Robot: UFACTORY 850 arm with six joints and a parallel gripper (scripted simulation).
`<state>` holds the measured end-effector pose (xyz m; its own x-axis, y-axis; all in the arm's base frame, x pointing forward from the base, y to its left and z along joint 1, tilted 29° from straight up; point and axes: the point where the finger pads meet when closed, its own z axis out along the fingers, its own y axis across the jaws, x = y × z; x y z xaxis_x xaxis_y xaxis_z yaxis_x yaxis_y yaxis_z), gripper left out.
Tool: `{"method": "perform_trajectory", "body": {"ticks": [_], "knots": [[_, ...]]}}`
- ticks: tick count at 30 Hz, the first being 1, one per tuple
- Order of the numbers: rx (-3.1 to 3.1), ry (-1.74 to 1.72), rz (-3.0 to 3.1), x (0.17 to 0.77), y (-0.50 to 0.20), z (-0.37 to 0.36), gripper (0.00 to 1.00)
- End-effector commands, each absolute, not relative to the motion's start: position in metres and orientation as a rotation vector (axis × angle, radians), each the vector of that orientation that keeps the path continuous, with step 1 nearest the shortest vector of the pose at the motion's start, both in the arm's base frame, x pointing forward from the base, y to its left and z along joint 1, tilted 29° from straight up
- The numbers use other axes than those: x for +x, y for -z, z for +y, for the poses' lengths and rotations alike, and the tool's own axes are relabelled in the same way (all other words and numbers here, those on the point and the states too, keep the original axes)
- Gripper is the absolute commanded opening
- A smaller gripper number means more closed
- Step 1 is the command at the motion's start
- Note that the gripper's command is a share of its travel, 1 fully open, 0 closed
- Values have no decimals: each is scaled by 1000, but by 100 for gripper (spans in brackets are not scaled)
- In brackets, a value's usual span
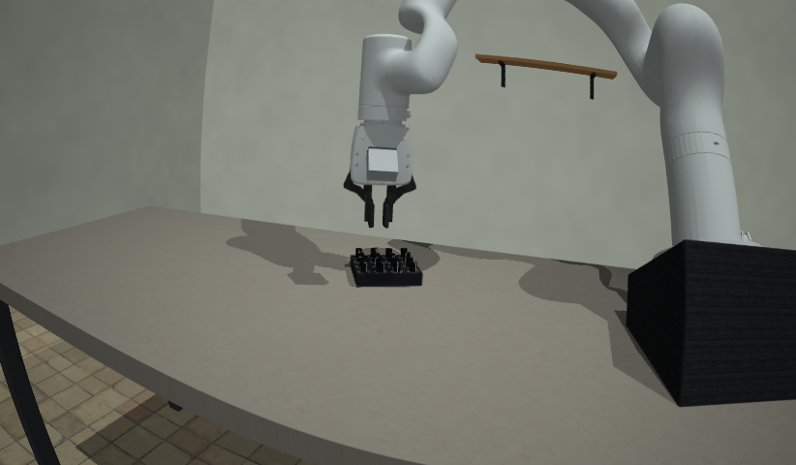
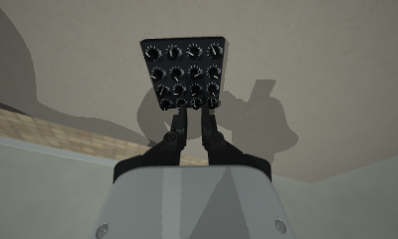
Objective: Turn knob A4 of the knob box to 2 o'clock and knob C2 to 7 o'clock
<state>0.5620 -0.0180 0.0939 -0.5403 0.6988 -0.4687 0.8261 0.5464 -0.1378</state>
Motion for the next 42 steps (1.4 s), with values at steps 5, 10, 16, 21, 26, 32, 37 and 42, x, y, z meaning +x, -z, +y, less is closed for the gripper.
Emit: {"method": "perform_trajectory", "body": {"ticks": [5, 10, 16, 21, 26, 32, 37, 42], "knots": [[1250, 491, 2426, 563, -92, -19, 19], [1250, 491, 2425, 564, -90, -20, 19], [1250, 491, 2425, 565, -85, -23, 19], [1250, 491, 2425, 566, -79, -26, 19], [1250, 491, 2425, 567, -76, -28, 19], [1250, 491, 2425, 569, -69, -31, 19], [1250, 491, 2425, 570, -64, -34, 19], [1250, 491, 2425, 570, -62, -35, 19]]}}
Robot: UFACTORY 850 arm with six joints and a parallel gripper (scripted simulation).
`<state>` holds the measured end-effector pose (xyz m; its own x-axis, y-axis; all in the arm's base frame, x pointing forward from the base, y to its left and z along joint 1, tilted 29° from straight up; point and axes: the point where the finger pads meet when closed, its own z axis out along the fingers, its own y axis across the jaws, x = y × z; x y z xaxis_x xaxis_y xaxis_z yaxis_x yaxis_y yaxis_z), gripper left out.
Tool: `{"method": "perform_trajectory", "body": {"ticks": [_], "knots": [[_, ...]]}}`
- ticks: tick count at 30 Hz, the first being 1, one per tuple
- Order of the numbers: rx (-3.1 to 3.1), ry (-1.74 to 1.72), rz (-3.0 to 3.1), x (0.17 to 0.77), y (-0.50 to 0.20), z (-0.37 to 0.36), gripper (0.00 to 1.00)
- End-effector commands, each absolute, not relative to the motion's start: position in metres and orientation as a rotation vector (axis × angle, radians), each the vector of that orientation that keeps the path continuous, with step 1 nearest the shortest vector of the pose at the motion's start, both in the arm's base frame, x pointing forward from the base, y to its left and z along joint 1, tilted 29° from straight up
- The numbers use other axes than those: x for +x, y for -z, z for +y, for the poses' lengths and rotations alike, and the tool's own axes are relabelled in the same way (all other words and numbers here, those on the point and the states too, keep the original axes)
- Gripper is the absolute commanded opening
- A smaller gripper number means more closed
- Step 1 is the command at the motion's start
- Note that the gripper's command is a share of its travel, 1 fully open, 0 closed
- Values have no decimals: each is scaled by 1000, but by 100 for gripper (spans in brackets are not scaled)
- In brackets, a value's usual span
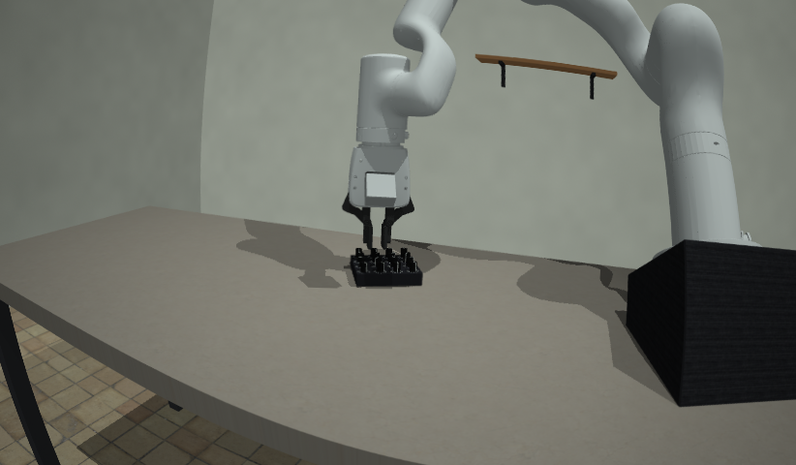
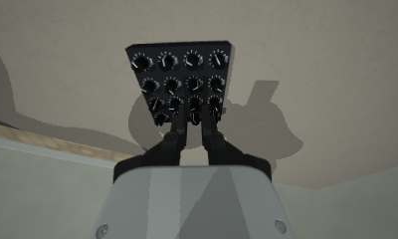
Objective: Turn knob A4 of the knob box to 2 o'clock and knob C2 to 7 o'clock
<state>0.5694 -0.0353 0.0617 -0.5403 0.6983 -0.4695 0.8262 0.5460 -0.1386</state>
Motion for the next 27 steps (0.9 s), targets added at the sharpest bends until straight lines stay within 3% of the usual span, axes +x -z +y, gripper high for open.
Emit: {"method": "perform_trajectory", "body": {"ticks": [1, 27], "knots": [[1250, 491, 2425, 570, -61, -36, 19], [1250, 491, 2425, 571, -57, -38, 19]]}}
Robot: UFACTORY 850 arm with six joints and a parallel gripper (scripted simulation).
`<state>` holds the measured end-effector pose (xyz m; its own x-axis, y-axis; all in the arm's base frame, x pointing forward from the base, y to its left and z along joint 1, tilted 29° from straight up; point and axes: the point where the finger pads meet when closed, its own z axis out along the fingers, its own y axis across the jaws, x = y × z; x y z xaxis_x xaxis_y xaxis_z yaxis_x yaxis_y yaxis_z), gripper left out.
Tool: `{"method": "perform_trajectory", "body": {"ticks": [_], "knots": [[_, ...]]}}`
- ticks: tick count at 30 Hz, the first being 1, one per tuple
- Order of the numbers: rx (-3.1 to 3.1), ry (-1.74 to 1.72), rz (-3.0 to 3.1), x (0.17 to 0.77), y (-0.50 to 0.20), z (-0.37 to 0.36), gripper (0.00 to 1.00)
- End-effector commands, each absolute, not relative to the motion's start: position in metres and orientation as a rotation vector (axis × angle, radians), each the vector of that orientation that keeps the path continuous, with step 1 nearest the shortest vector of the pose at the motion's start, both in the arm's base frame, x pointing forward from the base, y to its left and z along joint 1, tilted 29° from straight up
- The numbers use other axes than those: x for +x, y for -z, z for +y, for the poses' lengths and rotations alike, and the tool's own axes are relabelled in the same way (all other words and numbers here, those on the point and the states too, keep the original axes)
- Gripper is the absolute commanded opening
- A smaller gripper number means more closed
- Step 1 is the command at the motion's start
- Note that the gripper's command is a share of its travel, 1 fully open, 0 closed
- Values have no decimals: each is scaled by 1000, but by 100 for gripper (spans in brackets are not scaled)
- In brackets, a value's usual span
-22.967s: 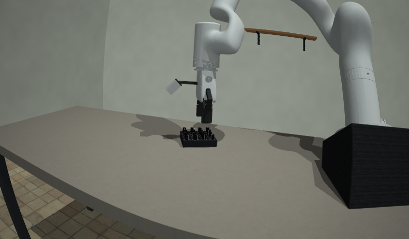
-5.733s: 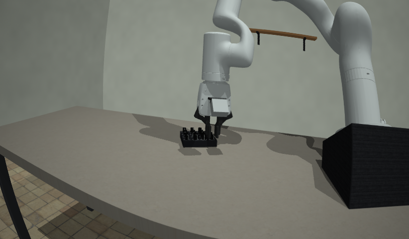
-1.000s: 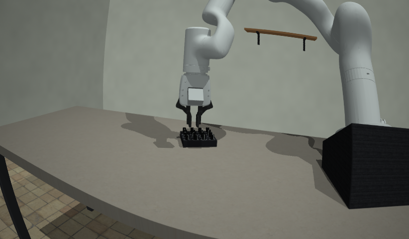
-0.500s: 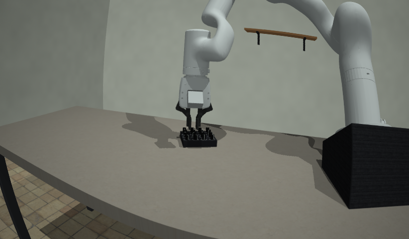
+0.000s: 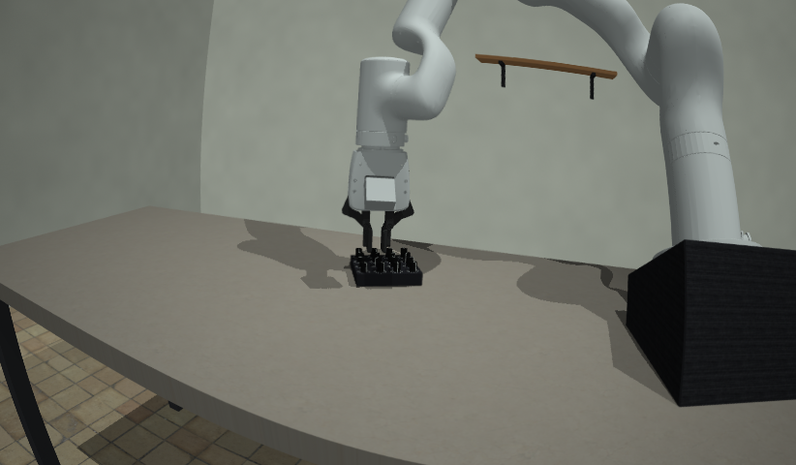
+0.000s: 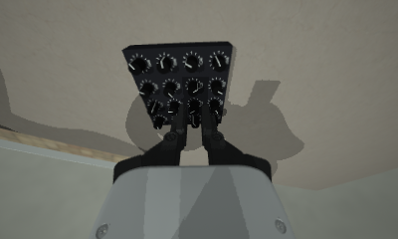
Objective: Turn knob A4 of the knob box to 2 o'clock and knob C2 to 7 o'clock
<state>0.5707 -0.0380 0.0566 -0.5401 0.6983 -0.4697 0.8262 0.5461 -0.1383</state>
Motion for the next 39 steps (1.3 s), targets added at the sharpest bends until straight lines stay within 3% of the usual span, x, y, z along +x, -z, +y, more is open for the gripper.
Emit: {"method": "perform_trajectory", "body": {"ticks": [1, 39], "knots": [[1250, 491, 2425, 571, -57, -38, 19], [1250, 491, 2425, 572, -52, -40, 19]]}}
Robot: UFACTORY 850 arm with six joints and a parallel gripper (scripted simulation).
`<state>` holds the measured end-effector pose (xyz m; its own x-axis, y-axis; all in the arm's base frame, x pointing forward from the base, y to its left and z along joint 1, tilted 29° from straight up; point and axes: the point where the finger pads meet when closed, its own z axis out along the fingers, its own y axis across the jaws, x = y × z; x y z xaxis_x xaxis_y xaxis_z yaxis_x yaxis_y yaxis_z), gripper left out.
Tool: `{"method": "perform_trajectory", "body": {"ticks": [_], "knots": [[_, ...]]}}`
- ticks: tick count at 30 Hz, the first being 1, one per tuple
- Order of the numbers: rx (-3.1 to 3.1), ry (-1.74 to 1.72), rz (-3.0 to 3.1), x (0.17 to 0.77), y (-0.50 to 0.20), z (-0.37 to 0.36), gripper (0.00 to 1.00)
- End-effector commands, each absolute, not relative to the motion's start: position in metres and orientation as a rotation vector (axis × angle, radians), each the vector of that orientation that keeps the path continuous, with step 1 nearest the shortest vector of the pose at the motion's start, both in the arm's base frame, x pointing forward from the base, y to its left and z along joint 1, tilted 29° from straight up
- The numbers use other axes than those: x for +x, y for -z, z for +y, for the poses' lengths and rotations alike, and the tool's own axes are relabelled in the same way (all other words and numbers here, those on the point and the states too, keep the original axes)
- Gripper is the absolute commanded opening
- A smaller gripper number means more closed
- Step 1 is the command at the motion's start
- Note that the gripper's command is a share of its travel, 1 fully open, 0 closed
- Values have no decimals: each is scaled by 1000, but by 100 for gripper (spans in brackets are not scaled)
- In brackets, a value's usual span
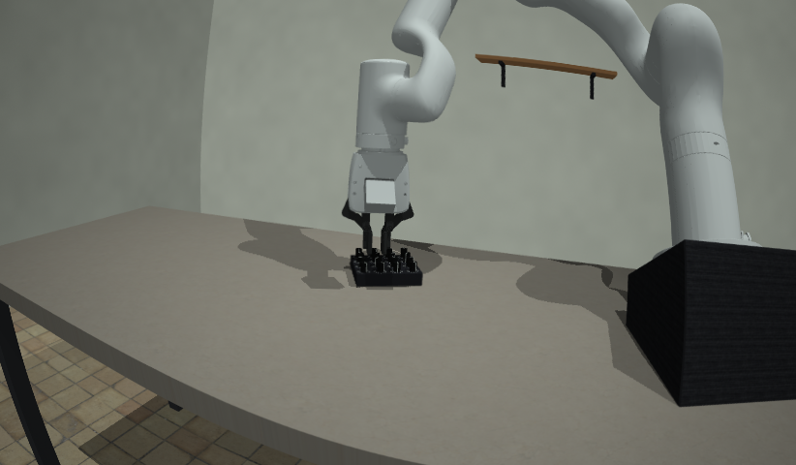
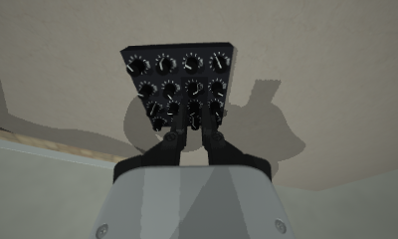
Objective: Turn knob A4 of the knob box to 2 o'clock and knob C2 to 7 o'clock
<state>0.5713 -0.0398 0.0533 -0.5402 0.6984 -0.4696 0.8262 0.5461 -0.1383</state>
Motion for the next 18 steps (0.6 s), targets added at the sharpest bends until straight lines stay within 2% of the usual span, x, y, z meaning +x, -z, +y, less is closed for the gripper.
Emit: {"method": "perform_trajectory", "body": {"ticks": [1, 18], "knots": [[1250, 491, 2425, 572, -52, -40, 19], [1250, 491, 2425, 573, -47, -43, 19]]}}
